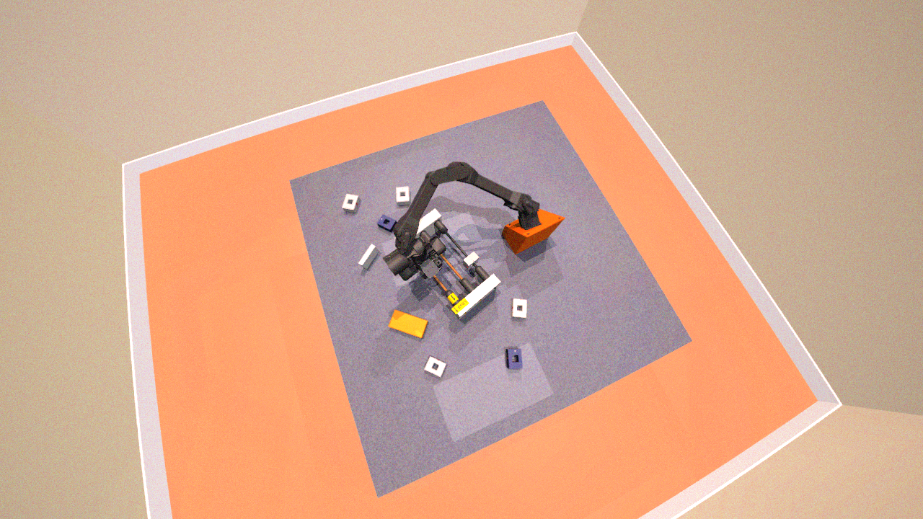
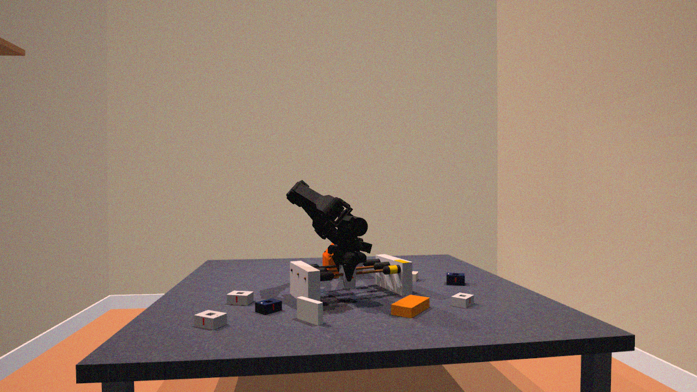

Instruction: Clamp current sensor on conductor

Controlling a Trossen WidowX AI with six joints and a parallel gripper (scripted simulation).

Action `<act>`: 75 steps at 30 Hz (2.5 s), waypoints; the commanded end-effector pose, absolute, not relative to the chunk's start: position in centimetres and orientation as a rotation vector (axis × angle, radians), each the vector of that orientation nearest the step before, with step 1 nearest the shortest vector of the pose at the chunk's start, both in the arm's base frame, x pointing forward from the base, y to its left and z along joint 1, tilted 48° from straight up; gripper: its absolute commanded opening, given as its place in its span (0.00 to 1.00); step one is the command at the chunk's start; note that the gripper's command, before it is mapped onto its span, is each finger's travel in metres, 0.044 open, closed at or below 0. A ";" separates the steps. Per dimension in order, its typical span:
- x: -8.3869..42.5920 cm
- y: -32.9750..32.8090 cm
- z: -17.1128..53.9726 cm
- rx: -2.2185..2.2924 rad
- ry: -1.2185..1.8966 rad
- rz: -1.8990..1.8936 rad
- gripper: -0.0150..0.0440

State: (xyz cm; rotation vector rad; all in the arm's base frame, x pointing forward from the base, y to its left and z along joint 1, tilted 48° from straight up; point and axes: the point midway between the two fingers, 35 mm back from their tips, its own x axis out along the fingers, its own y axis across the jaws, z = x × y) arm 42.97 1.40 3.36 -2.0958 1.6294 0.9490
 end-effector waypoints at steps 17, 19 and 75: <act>43.0 1.4 3.4 -2.095 1.630 0.947 0.70; 43.0 1.4 3.4 -2.095 1.630 0.947 0.70; 35.2 12.2 4.0 -1.513 1.246 -0.333 1.00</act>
